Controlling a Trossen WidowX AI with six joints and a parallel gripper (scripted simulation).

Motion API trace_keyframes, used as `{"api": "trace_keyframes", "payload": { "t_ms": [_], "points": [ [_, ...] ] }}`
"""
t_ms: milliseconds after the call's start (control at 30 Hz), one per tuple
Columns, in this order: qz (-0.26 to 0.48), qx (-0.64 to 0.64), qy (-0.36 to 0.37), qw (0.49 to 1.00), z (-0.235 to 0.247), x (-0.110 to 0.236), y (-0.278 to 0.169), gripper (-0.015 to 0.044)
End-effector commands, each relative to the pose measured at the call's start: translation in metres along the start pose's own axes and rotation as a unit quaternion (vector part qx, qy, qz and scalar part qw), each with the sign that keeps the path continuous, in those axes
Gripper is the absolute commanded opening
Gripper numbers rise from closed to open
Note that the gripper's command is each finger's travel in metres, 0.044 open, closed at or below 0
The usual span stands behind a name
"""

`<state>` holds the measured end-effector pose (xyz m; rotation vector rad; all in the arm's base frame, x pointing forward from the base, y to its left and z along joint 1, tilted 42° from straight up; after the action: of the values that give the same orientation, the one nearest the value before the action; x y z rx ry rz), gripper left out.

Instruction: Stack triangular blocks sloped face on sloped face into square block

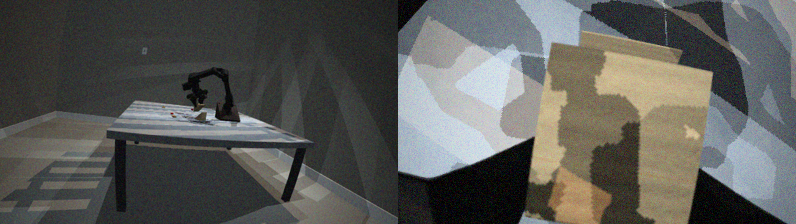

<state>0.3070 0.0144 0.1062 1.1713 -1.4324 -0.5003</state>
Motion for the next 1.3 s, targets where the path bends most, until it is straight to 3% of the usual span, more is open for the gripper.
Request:
{"api": "trace_keyframes", "payload": {
  "t_ms": [0, 233, 1267],
  "points": [
    [-0.004, -0.004, -0.002, 1.0, 0.0, -0.007, 0.0, 0.0],
    [-0.005, -0.004, -0.002, 1.0, -0.003, -0.032, 0.0, 0.0],
    [-0.007, -0.009, -0.006, 1.0, -0.004, -0.033, 0.001, 0.0]
  ]
}}
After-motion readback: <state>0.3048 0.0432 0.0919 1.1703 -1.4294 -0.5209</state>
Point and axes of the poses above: the point midway between the two fingers, 35 mm back from their tips, its own x axis back along the fingers, its own z axis across the jaws, y = z × x, the point moved 4 cm from there along x, back along the fingers, and after that the axes turned 11 degrees about -x, right-handed, at the moved point
